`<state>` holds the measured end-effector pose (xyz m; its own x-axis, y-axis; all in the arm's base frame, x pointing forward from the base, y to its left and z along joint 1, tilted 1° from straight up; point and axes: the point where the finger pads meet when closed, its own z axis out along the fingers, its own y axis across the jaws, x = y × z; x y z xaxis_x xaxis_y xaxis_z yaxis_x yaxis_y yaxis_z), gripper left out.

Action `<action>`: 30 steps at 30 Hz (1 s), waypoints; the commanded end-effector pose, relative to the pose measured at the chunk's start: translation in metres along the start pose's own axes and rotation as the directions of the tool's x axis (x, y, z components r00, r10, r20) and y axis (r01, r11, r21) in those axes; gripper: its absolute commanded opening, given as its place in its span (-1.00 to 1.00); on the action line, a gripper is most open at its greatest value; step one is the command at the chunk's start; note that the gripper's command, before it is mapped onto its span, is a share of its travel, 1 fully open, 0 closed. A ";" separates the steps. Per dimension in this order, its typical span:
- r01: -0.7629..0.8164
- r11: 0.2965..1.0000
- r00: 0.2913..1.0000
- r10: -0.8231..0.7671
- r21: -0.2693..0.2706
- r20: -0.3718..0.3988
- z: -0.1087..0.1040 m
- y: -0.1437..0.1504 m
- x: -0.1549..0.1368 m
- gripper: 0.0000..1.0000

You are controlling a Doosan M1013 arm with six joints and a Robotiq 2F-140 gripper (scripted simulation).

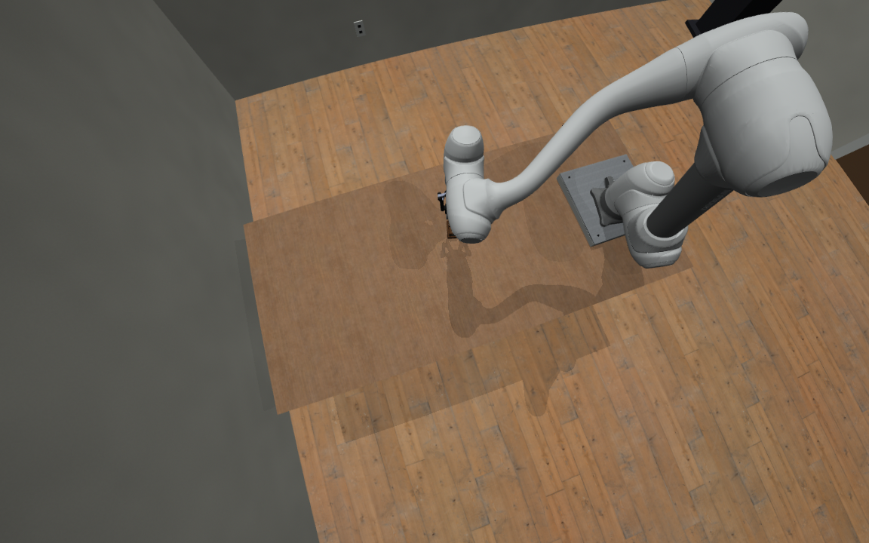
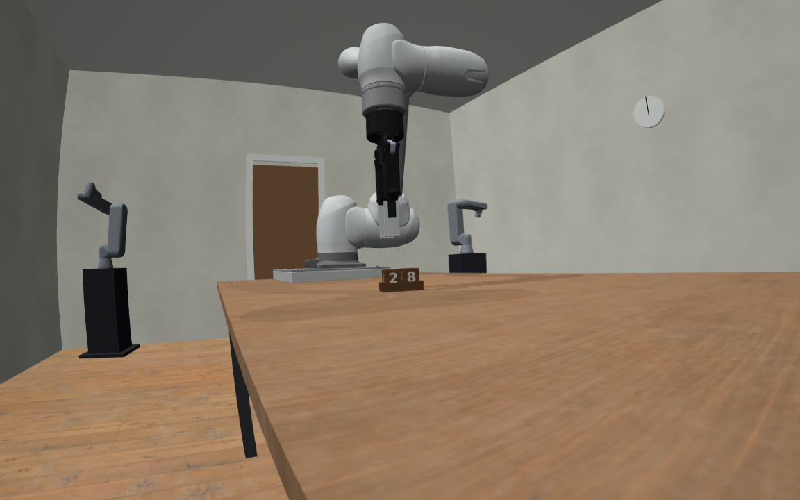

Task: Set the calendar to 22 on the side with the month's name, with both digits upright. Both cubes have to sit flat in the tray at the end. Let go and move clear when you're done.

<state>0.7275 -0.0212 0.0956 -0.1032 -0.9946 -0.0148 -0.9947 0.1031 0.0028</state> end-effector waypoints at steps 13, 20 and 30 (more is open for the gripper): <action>0.000 1.000 1.000 0.000 0.000 0.000 0.001 0.000 0.000 -0.28; 0.000 1.000 1.000 0.000 0.000 0.000 0.004 0.000 0.000 -0.28; 0.000 1.000 1.000 0.000 0.000 0.000 0.015 0.000 0.000 -0.28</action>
<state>0.7275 -0.0209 0.0842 -0.1036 -0.9945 -0.0145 -0.9946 0.1035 0.0029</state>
